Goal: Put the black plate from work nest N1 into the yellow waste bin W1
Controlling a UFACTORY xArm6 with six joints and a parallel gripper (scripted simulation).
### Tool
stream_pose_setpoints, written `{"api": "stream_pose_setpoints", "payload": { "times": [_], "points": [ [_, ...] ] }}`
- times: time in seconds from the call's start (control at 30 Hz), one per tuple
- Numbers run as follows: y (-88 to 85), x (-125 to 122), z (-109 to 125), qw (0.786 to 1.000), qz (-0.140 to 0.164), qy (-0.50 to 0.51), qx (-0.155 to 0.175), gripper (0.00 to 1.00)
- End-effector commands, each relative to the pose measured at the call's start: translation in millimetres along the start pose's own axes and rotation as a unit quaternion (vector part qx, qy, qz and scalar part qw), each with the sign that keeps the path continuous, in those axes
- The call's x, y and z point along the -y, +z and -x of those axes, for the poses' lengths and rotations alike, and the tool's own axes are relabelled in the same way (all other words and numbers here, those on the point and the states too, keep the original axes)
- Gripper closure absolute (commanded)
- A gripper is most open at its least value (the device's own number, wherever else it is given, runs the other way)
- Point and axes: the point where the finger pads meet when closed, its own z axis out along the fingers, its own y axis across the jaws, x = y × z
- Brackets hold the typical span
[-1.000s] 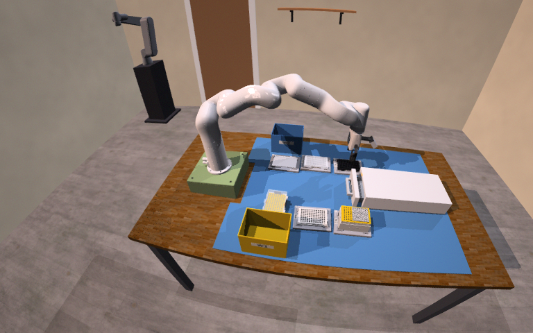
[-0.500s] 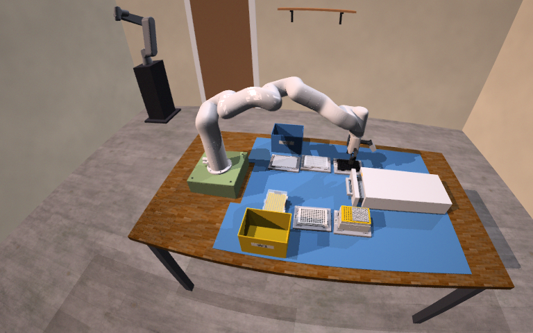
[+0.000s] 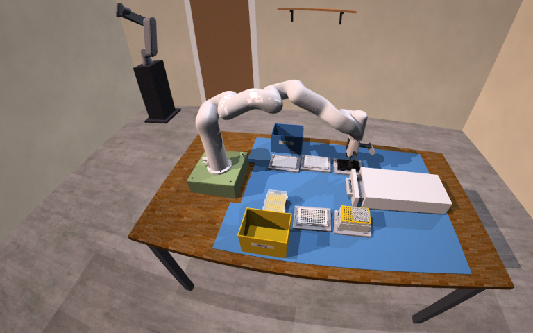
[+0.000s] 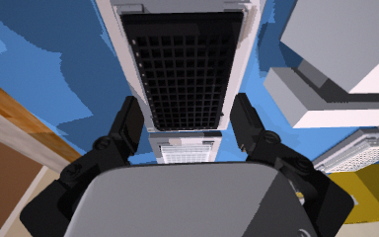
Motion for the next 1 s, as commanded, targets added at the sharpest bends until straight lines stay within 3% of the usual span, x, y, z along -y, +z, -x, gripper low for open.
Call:
{"api": "stream_pose_setpoints", "payload": {
  "times": [0.0, 0.97],
  "points": [
    [-1.1, 1, -2, 1.0, -0.001, 0.0, -0.003, 0.0],
    [9.5, 1, -2, 1.0, -0.001, 0.0, -0.003, 0.0]
  ]
}}
